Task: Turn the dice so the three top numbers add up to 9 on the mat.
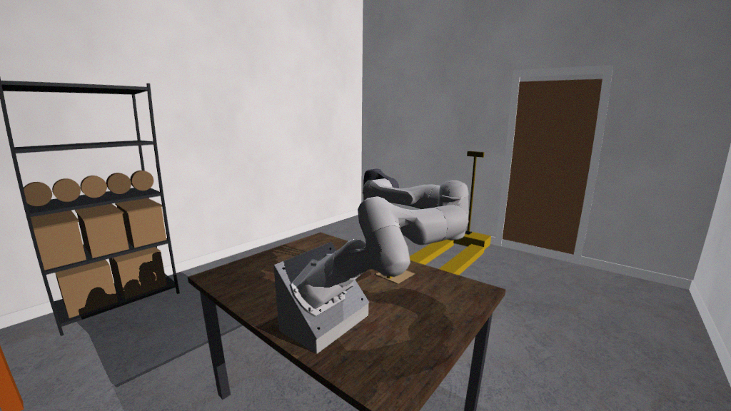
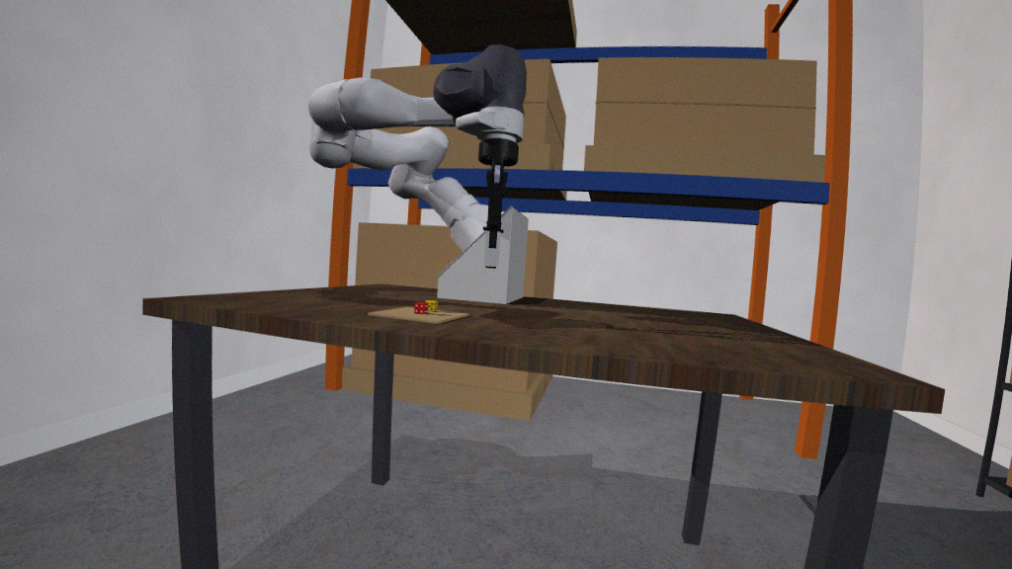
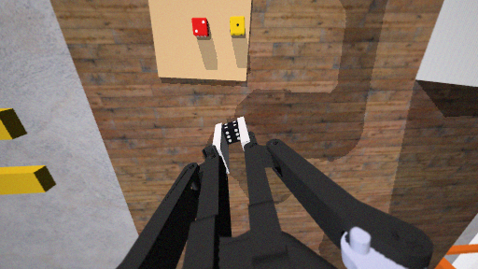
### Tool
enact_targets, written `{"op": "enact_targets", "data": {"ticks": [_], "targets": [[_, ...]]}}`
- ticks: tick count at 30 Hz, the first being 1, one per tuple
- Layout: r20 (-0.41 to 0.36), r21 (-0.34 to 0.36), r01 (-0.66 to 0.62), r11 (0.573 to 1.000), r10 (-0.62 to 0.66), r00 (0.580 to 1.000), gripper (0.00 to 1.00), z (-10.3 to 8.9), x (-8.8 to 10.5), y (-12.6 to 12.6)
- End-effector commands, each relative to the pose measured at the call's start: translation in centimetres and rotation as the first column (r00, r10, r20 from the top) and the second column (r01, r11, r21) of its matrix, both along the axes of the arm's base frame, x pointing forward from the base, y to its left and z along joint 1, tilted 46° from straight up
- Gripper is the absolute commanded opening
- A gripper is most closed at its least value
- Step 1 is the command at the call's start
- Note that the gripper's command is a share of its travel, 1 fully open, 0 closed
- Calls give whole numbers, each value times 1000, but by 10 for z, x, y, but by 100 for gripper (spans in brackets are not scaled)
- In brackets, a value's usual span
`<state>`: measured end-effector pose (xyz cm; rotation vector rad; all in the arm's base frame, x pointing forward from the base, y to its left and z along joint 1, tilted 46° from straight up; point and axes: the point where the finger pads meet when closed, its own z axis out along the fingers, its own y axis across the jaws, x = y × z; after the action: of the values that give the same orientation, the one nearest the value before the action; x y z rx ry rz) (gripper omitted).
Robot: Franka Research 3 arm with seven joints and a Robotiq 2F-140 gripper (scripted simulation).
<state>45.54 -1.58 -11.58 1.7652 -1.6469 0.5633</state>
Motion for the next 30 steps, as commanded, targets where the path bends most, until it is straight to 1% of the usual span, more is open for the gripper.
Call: {"op": "enact_targets", "data": {"ticks": [1, 2, 3, 8, 11, 13, 14, 16, 21, 28, 30], "targets": [[-74, 11, -69, 998, 69, 995, 9, 8, 7, -8], [-118, 23, -112, 993, 114, 986, 9, 12, 11, -12], [-138, 29, -131, 991, 134, 981, 9, 14, 12, -13], [-172, 41, -165, 986, 169, 971, 9, 17, 15, -17], [-207, 55, -200, 978, 207, 956, 9, 20, 19, -20], [-207, 55, -200, 978, 207, 956, 9, 20, 19, -20], [-232, 65, -224, 972, 233, 944, 9, 23, 21, -22], [-253, 75, -245, 967, 256, 933, 9, 25, 23, -25], [-296, 97, -286, 953, 302, 906, 9, 29, 27, -29], [-358, 133, -347, 928, 372, 857, 9, 36, 32, -36], [-358, 133, -347, 928, 372, 857, 9, 36, 32, -36]]}}
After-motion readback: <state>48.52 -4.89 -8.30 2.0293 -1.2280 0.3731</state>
